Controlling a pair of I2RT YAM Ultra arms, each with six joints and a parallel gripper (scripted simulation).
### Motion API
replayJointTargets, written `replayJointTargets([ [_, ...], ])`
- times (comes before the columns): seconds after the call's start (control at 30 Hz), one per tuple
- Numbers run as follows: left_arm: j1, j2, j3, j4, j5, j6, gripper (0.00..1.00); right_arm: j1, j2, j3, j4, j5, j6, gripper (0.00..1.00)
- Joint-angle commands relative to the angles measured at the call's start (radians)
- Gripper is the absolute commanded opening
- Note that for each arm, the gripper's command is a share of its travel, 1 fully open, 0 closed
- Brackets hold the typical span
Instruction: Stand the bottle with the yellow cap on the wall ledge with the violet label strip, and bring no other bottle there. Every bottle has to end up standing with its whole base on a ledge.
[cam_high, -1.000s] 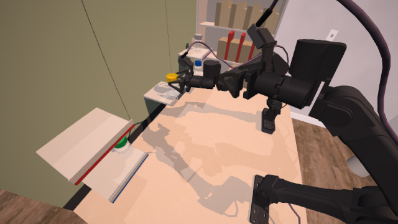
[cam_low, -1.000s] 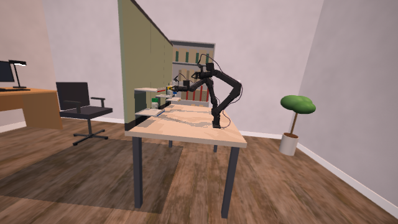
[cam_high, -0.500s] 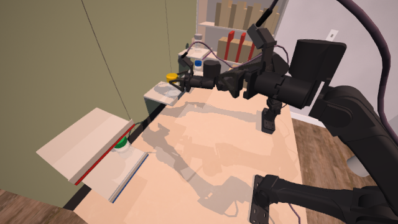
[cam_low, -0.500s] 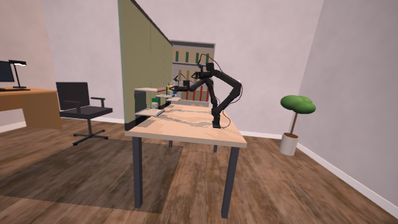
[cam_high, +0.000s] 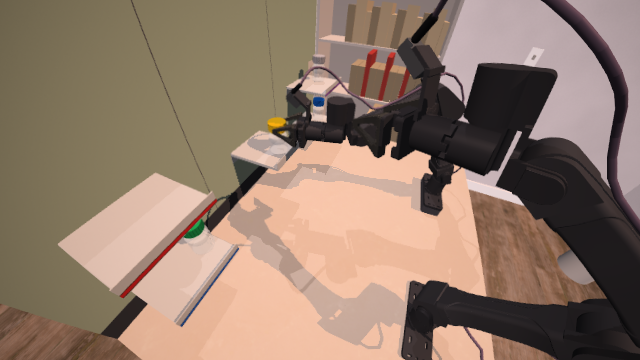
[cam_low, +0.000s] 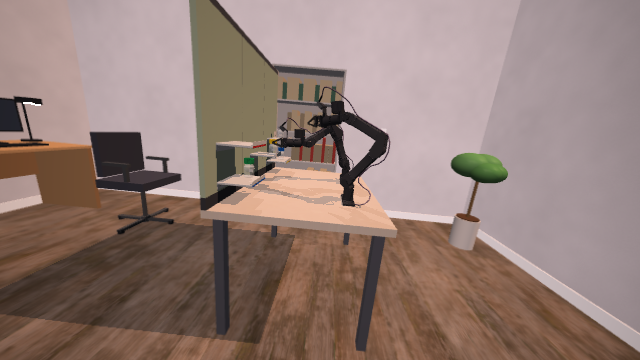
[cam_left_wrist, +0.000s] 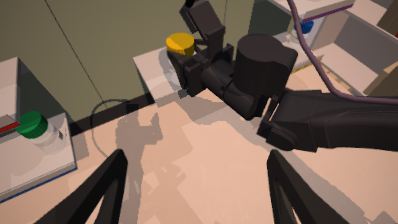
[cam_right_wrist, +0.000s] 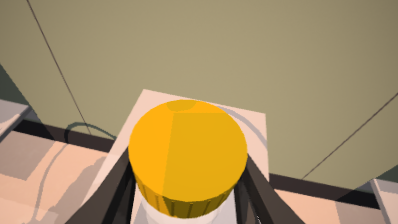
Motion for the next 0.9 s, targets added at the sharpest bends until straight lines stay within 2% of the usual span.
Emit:
replayJointTargets([
  [0.0,0.007,-0.015,0.003,0.033,0.002,0.000,0.89,-0.001,-0.029,0.027,0.017,0.009,-0.002,0.17],
  [0.1,0.007,-0.015,0.003,0.033,0.002,0.000,0.89,-0.001,-0.041,0.053,-0.029,0.010,-0.002,0.50],
  [0.37,0.007,-0.015,0.003,0.033,0.002,0.000,0.89,0.000,-0.104,0.196,-0.231,0.009,-0.003,0.50],
  [0.53,0.007,-0.015,0.003,0.033,0.002,0.000,0.89,0.000,-0.104,0.250,-0.286,0.009,-0.003,0.50],
  [0.8,0.007,-0.015,0.003,0.033,0.002,0.000,0.89,0.000,-0.073,0.374,-0.480,0.006,-0.004,0.50],
  [0.87,0.007,-0.015,0.003,0.033,0.002,0.000,0.89,-0.009,-0.102,0.417,-0.475,-0.043,-0.008,0.50],
])
